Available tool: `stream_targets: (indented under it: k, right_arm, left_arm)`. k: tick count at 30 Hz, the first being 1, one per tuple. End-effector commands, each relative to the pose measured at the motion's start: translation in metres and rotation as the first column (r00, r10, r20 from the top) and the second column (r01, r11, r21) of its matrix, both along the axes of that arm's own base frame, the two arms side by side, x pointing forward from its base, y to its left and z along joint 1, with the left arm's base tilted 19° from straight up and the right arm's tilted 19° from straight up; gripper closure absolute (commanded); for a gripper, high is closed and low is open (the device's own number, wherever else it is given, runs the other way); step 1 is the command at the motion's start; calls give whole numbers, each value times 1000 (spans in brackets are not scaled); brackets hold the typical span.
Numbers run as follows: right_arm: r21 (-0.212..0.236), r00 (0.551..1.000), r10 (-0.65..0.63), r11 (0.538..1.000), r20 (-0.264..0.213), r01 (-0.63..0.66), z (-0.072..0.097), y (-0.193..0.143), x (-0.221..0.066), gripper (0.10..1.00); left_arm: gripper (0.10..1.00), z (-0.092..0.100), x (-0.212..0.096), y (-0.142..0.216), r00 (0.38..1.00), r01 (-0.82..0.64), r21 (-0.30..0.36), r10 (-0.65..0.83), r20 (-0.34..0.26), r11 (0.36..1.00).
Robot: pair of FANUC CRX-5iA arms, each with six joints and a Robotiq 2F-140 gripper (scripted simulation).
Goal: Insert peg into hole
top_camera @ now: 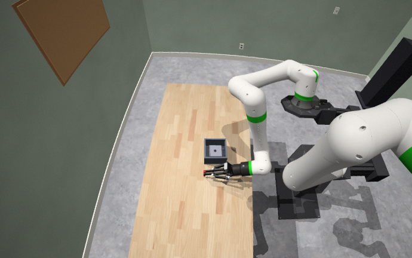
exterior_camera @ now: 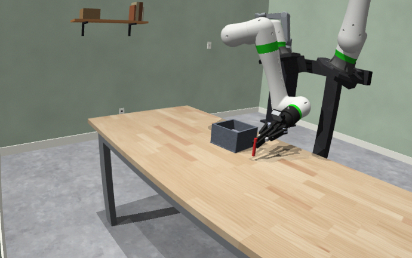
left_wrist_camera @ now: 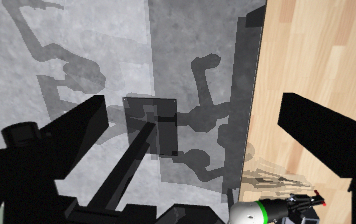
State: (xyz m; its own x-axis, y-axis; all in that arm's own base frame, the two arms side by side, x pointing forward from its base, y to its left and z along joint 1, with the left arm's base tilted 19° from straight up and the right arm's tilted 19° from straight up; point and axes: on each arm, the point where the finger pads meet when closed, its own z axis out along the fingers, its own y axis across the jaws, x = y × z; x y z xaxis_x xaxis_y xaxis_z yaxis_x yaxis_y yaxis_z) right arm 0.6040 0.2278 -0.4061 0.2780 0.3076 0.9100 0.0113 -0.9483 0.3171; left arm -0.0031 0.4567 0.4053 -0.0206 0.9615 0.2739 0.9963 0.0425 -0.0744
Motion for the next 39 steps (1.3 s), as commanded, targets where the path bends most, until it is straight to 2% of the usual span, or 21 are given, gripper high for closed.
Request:
stream_targets:
  k: [1,7,39]
  right_arm:
    - [1,1000,1,1000,1,-1,-3,-1,1,999]
    - [1,1000,1,1000,1,-1,-8,-2,1,999]
    - [1,1000,1,1000,1,-1,-13,-4,2,999]
  left_arm:
    - [98,1,0,0,1000,0,2,0,0,1000]
    - [98,1,0,0,1000,0,2,0,0,1000]
    - [98,1,0,0,1000,0,2,0,0,1000]
